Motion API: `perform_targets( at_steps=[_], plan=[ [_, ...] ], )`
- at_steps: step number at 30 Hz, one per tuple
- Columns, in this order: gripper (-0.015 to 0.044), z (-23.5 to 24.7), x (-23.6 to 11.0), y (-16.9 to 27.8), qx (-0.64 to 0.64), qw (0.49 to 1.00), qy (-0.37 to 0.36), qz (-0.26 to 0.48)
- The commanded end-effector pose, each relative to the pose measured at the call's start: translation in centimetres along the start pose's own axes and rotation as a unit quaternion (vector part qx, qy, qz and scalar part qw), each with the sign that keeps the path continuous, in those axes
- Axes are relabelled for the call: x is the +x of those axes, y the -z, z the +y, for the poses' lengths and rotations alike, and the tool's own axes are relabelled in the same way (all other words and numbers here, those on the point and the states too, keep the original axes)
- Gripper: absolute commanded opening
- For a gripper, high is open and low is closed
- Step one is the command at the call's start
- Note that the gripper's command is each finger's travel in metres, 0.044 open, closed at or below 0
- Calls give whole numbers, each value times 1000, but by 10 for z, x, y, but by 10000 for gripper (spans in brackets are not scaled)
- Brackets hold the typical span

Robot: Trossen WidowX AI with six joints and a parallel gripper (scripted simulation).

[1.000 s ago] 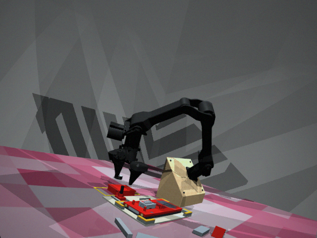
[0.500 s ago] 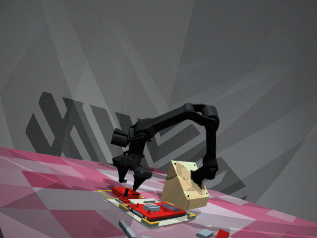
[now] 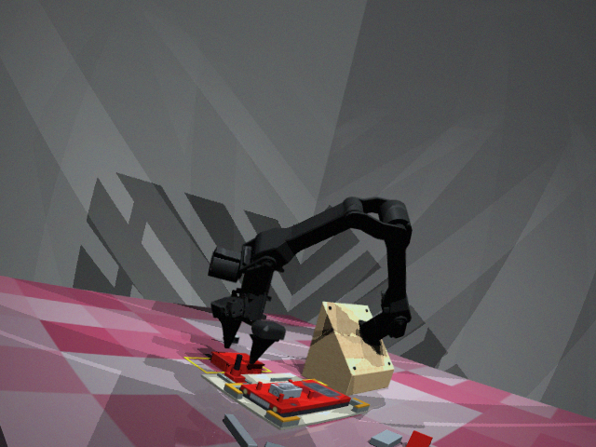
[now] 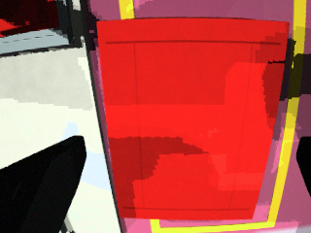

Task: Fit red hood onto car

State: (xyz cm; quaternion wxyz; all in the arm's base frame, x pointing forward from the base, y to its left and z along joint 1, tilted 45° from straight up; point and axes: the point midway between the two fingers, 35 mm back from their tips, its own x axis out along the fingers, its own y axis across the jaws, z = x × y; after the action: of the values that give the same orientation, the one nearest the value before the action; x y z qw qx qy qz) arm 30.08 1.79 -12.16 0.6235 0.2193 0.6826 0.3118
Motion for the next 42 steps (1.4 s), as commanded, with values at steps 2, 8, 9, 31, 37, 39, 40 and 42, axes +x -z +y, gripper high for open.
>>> perform_targets(
  at_steps=[2, 8, 9, 31, 37, 39, 40, 42],
  plan=[
    [440, 0, 2, 0, 2, 1000, -1, -1],
    [440, 0, 5, 0, 2, 1000, -1, -1],
    [440, 0, 6, 0, 2, 1000, -1, -1],
    [440, 1, 17, 0, 2, 1000, -2, -1],
    [440, 1, 20, 0, 2, 1000, -2, -1],
    [440, 1, 21, 0, 2, 1000, -2, -1],
    [414, 0, 19, 0, 0, 1000, -1, 0],
    [361, 0, 19, 0, 0, 1000, -1, 0]
  ],
)
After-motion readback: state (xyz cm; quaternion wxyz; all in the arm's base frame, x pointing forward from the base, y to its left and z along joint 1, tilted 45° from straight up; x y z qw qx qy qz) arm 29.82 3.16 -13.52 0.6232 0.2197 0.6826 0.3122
